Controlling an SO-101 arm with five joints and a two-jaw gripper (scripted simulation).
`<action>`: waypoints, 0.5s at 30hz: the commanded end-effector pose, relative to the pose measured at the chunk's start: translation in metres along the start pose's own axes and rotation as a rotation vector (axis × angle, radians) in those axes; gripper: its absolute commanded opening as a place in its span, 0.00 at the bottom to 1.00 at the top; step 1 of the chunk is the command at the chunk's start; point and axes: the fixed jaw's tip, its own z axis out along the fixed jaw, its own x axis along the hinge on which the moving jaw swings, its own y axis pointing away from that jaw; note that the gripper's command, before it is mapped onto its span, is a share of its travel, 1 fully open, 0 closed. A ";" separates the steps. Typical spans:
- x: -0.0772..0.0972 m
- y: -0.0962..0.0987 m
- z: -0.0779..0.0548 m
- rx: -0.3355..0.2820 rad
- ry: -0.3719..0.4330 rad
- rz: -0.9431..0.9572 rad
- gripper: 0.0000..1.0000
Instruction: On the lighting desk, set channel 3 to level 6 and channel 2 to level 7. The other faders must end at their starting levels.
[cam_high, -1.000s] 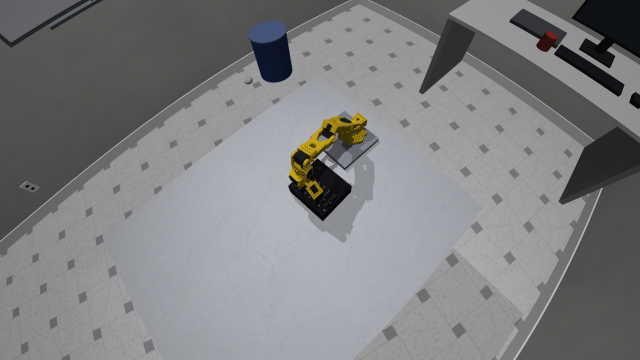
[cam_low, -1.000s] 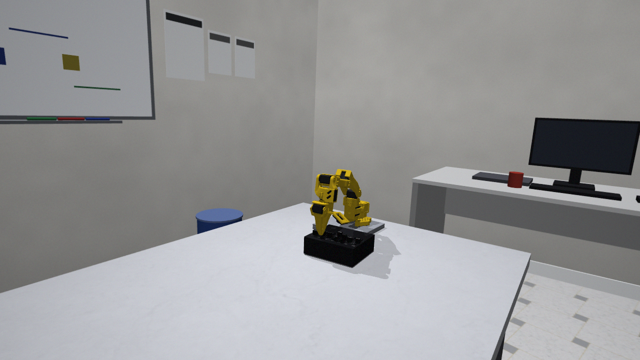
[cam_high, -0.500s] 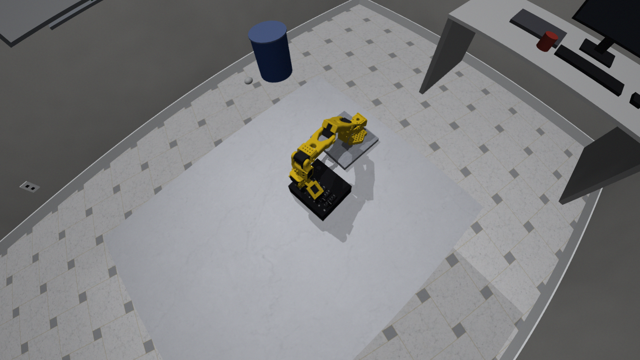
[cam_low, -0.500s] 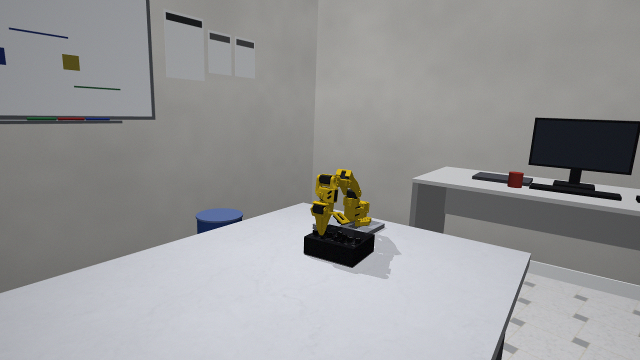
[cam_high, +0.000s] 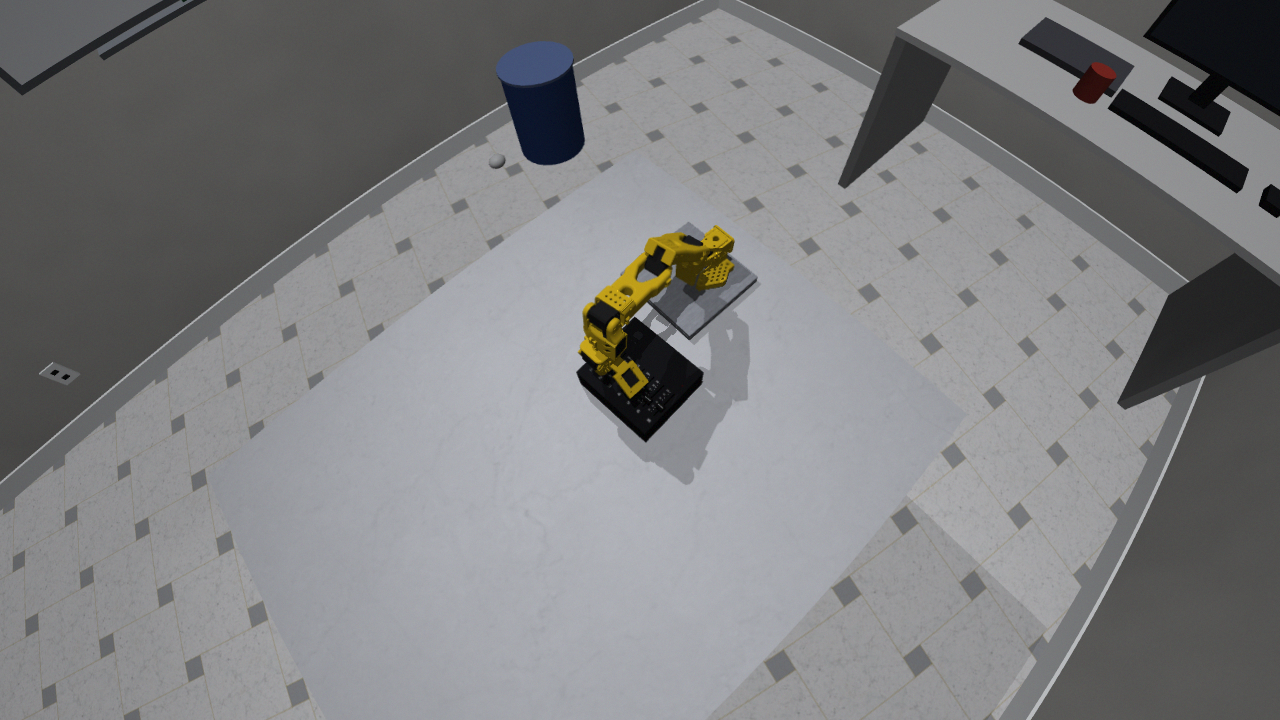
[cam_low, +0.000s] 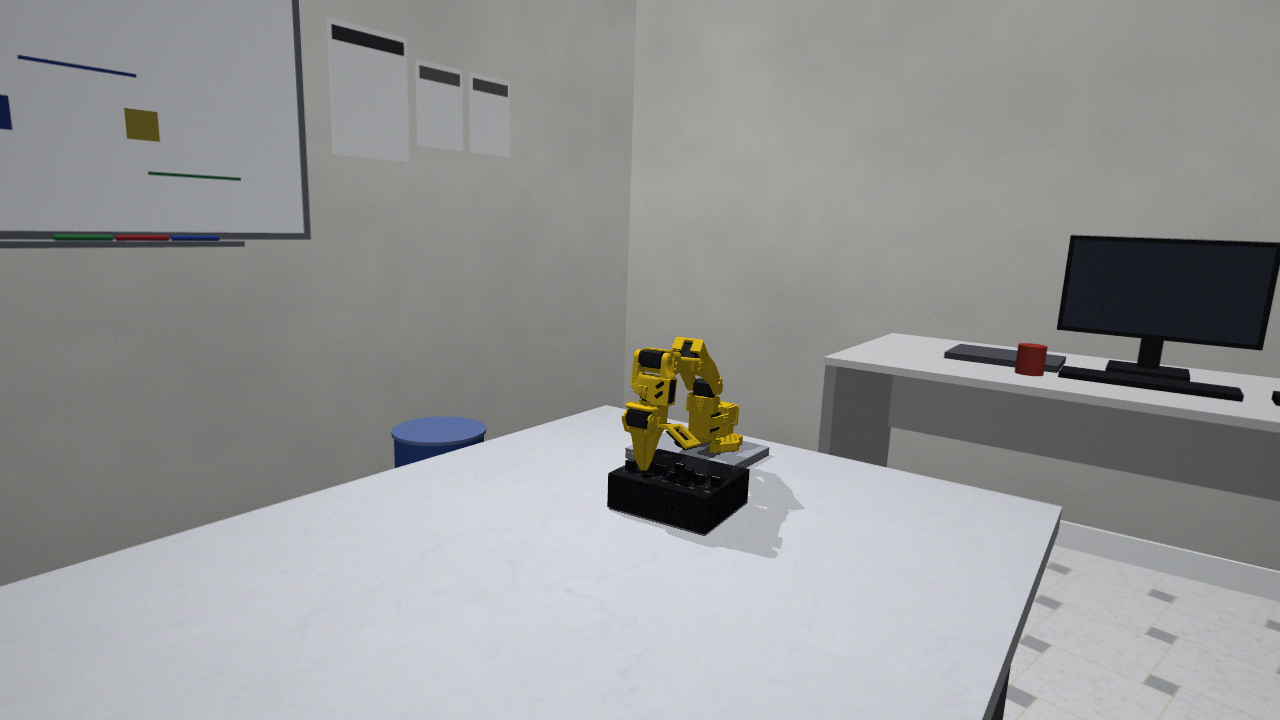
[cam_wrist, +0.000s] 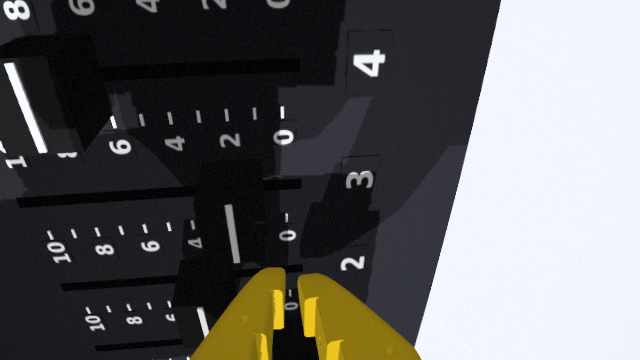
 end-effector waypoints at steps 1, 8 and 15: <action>-0.005 0.018 0.013 -0.111 0.011 -0.017 0.00; -0.004 0.019 0.013 -0.120 0.012 -0.017 0.00; -0.004 0.019 0.013 -0.120 0.012 -0.017 0.00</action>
